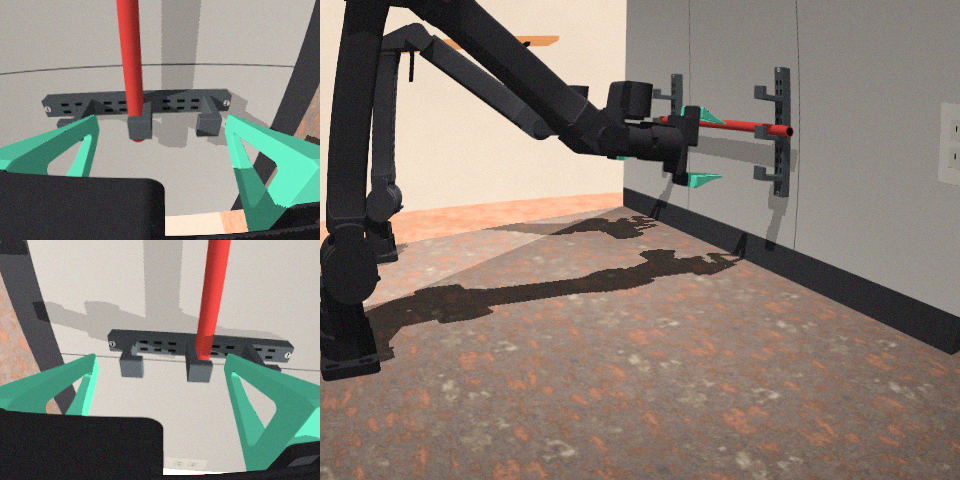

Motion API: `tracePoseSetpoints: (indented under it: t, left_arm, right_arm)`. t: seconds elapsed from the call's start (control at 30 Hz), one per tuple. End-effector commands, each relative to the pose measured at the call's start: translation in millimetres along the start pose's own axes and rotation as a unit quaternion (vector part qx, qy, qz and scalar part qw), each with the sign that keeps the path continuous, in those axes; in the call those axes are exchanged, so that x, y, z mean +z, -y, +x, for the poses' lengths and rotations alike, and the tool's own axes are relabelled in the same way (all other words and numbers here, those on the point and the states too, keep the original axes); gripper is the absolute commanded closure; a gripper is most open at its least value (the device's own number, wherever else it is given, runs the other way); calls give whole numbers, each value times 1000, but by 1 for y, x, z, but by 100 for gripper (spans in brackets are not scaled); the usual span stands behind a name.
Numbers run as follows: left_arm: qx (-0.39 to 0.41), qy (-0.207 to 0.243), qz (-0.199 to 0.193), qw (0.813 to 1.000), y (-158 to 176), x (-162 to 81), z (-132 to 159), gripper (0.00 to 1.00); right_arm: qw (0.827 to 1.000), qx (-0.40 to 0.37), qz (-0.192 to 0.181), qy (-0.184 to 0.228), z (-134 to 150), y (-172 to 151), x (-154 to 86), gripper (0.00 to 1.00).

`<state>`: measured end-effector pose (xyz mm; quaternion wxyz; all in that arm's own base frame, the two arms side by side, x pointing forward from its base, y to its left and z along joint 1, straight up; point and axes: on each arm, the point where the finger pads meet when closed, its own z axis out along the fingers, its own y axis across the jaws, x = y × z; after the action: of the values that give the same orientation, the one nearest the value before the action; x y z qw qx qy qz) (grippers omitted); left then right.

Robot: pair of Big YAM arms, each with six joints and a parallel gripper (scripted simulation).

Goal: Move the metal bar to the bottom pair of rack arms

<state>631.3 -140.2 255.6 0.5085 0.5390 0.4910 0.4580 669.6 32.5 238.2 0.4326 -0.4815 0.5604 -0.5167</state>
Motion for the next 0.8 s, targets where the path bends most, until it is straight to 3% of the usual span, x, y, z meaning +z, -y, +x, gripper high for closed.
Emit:
tracePoseSetpoints:
  t: [0.0,0.77]
  left_arm:
    - [3,5,-32,999,-27,10,-10,0]
    - [3,8,-51,999,-38,15,-14,0]
  right_arm:
    - [999,6,46,3,-8,45,9,0]
    - [998,11,68,5,-11,57,12,0]
